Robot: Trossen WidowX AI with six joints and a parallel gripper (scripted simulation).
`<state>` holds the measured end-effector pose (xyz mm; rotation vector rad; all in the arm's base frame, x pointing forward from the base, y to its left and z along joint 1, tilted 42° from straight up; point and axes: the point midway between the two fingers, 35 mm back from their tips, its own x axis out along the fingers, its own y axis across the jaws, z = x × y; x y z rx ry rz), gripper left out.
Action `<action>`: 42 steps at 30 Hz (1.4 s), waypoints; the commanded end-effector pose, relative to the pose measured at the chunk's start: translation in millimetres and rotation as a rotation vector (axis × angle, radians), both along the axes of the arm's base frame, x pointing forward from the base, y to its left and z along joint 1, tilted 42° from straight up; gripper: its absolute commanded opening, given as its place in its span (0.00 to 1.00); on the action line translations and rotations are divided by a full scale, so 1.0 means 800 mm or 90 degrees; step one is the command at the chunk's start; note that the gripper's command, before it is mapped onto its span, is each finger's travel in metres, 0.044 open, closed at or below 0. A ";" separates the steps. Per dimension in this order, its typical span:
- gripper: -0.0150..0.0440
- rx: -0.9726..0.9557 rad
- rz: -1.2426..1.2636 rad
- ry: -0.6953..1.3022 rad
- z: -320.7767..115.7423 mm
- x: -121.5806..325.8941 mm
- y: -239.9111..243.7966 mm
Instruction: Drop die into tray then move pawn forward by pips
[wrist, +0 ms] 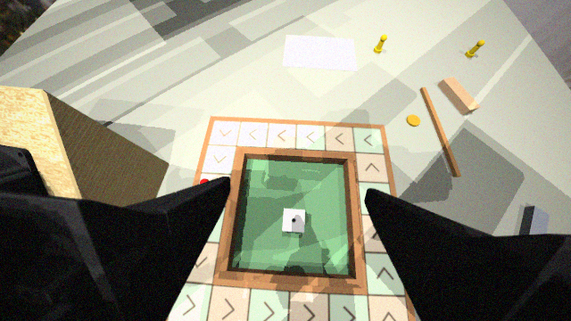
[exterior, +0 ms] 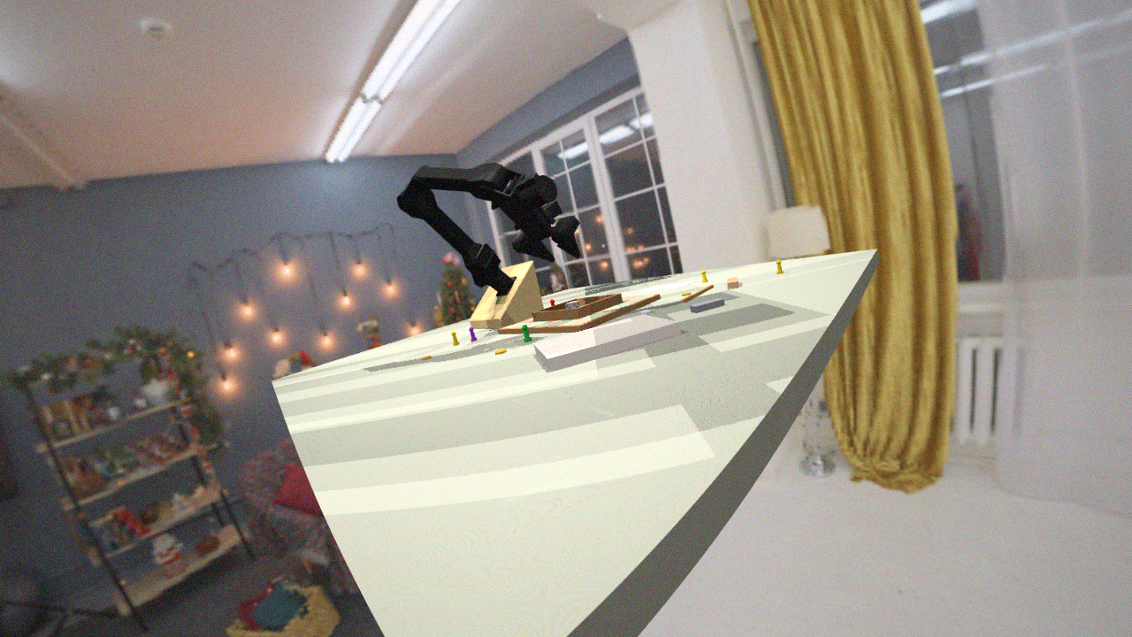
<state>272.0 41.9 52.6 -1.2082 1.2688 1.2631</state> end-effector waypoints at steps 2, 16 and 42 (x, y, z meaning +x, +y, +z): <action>1.00 -0.279 0.014 0.017 -0.036 -0.006 -0.003; 0.78 -0.407 -0.128 -0.070 -0.054 -0.030 0.003; 0.59 -0.378 -0.935 -0.407 -0.085 -0.142 -0.010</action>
